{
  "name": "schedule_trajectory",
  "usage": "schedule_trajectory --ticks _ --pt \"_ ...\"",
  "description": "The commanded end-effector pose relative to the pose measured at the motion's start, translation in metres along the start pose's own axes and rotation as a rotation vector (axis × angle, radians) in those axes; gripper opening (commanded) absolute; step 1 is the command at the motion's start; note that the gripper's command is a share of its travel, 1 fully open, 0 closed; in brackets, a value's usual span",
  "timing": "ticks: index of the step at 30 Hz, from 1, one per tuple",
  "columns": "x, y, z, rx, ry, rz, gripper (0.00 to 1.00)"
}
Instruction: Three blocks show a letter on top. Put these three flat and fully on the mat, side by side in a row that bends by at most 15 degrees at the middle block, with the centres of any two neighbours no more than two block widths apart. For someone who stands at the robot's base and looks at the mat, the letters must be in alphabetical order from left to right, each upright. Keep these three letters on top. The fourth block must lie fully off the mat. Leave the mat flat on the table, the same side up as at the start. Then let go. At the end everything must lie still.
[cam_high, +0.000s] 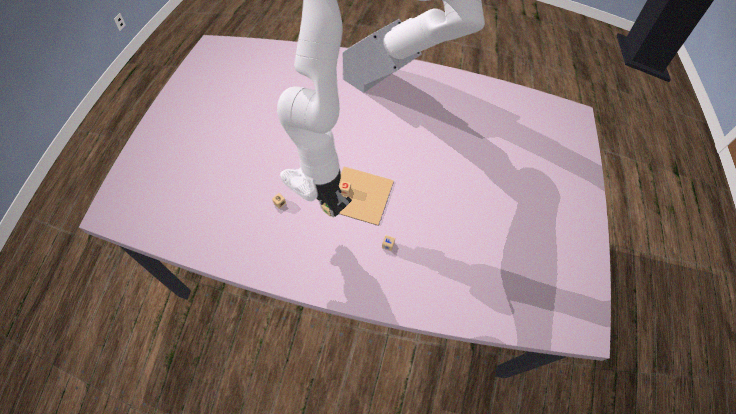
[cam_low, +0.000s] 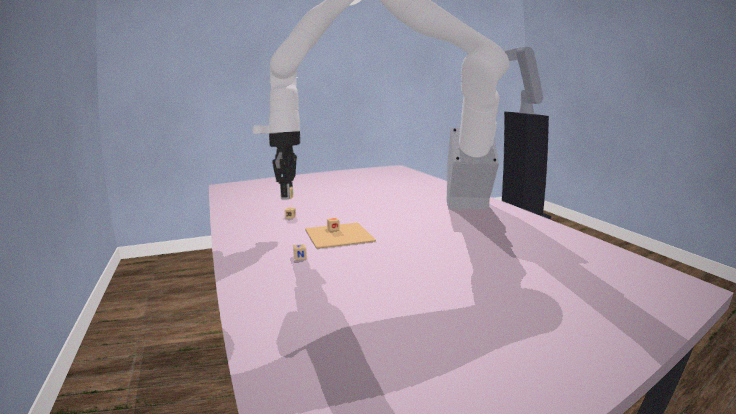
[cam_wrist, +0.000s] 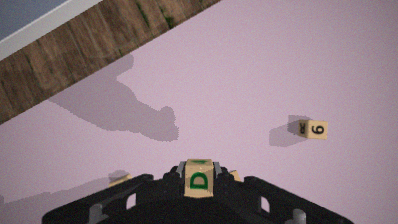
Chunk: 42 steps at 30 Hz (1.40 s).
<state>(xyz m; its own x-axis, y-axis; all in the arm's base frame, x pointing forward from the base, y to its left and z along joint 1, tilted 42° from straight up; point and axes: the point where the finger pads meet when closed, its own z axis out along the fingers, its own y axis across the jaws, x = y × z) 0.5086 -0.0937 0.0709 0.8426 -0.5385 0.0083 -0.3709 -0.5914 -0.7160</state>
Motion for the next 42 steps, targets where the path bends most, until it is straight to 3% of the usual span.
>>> schedule_trajectory --ticks 1,4,6,12,21,32,42 --pt "-0.017 -0.010 -0.003 -0.010 -0.005 0.065 0.21" --pt "-0.035 -0.019 -0.001 -0.006 -0.008 0.199 0.21" --pt "-0.035 -0.019 -0.001 -0.006 -0.008 0.199 0.21" --pt "-0.071 -0.030 0.000 -0.009 -0.006 0.481 0.21" --pt "-0.113 -0.031 -0.002 -0.033 0.022 0.854 0.21" --pt "-0.135 -0.026 -0.005 -0.050 0.055 1.064 0.21" --pt "-0.139 -0.024 -0.006 -0.054 0.063 1.104 0.21"
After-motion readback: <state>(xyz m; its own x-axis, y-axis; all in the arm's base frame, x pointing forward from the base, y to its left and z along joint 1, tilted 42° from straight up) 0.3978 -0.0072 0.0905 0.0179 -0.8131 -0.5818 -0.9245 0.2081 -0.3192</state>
